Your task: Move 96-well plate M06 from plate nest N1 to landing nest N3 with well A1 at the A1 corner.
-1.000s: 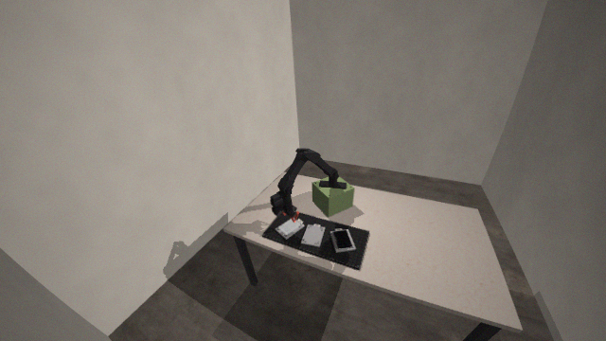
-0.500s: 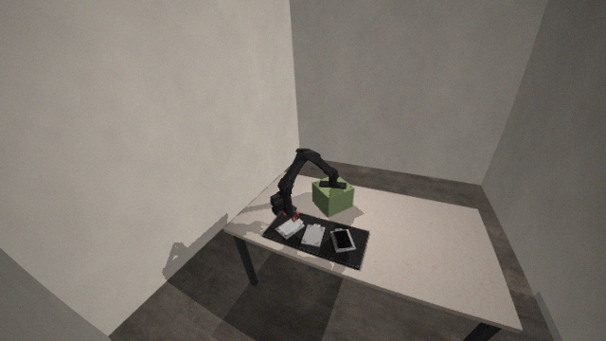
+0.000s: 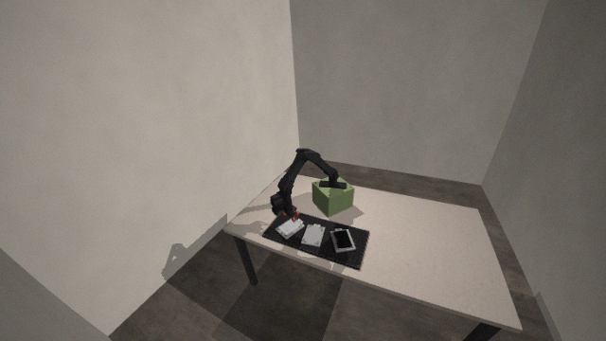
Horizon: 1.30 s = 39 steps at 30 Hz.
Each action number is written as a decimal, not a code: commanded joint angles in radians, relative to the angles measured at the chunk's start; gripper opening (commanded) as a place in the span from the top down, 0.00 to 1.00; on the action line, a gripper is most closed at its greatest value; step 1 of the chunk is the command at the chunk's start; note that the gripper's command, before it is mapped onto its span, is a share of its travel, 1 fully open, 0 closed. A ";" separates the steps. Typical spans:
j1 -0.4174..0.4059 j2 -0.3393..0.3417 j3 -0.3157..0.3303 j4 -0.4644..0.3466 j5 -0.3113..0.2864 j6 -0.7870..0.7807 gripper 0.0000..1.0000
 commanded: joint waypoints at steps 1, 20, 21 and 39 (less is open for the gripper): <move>0.003 -0.040 0.032 0.029 0.001 0.005 0.00; 0.009 0.050 -0.027 0.110 0.001 0.007 0.00; 0.010 0.038 -0.027 0.114 0.001 0.007 0.00; 0.009 0.112 -0.006 0.187 0.001 0.009 0.00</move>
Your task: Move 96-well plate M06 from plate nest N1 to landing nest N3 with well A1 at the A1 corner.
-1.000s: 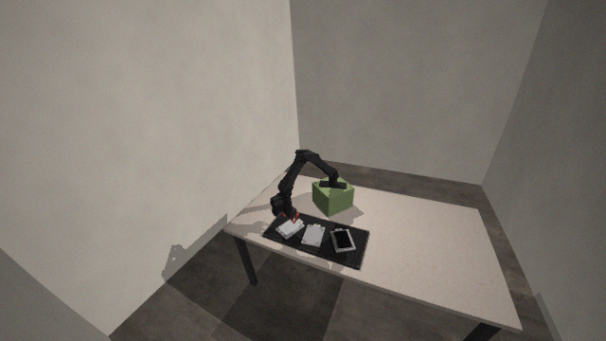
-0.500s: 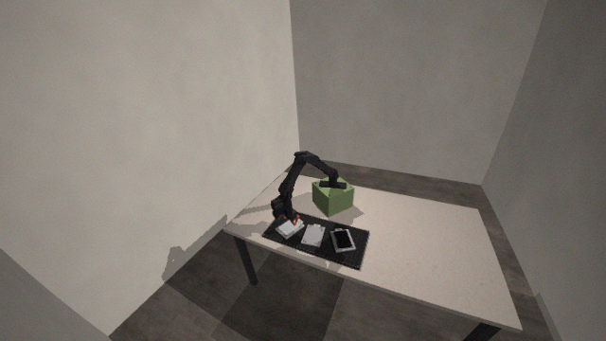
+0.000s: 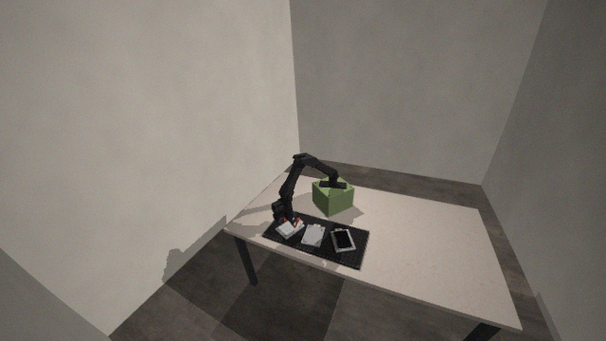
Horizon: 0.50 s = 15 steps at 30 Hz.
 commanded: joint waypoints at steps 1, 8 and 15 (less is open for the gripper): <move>0.007 0.010 0.016 0.049 0.001 0.006 0.00; 0.009 -0.005 0.014 0.069 0.001 0.006 0.00; 0.012 0.042 0.023 0.100 0.001 0.007 0.00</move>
